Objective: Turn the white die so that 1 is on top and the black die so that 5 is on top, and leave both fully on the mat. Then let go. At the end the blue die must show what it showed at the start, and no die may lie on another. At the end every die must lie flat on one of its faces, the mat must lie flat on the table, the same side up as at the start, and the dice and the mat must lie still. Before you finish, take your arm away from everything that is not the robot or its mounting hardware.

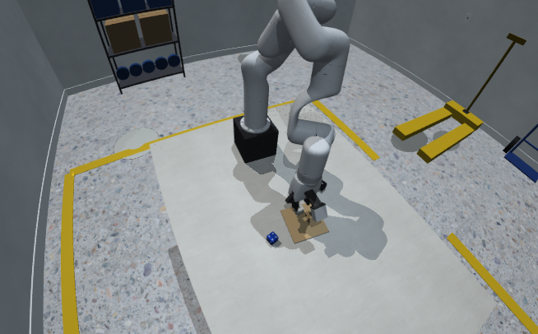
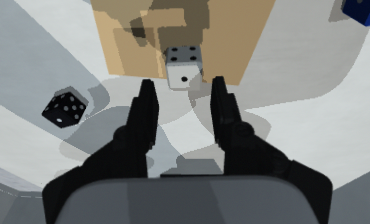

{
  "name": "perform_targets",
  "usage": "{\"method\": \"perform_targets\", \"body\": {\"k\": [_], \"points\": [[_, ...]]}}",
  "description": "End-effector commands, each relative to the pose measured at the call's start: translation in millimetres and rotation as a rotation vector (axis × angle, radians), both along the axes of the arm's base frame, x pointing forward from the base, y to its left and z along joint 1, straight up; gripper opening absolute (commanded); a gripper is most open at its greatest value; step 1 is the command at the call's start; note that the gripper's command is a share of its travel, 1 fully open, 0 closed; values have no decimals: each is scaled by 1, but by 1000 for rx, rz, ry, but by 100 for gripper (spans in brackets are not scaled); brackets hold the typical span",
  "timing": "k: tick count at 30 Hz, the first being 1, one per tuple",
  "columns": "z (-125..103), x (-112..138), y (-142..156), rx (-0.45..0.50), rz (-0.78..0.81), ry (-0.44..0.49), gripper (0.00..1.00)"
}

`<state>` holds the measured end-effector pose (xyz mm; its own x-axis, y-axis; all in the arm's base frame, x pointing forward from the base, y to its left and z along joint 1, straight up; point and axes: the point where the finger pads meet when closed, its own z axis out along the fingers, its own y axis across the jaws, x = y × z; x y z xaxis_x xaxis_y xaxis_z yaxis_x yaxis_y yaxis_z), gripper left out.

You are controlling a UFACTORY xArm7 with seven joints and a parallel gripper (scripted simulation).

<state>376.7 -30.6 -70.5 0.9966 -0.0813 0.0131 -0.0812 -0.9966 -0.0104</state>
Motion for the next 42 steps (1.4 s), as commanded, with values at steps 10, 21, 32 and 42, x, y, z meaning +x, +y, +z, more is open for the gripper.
{"method": "perform_targets", "body": {"k": [10,21,32,42], "points": [[46,1,0,-10,0,11,47],[46,1,0,-10,0,11,100],[46,1,0,-10,0,11,100],[45,-1,14,-8,-113,13,100]]}}
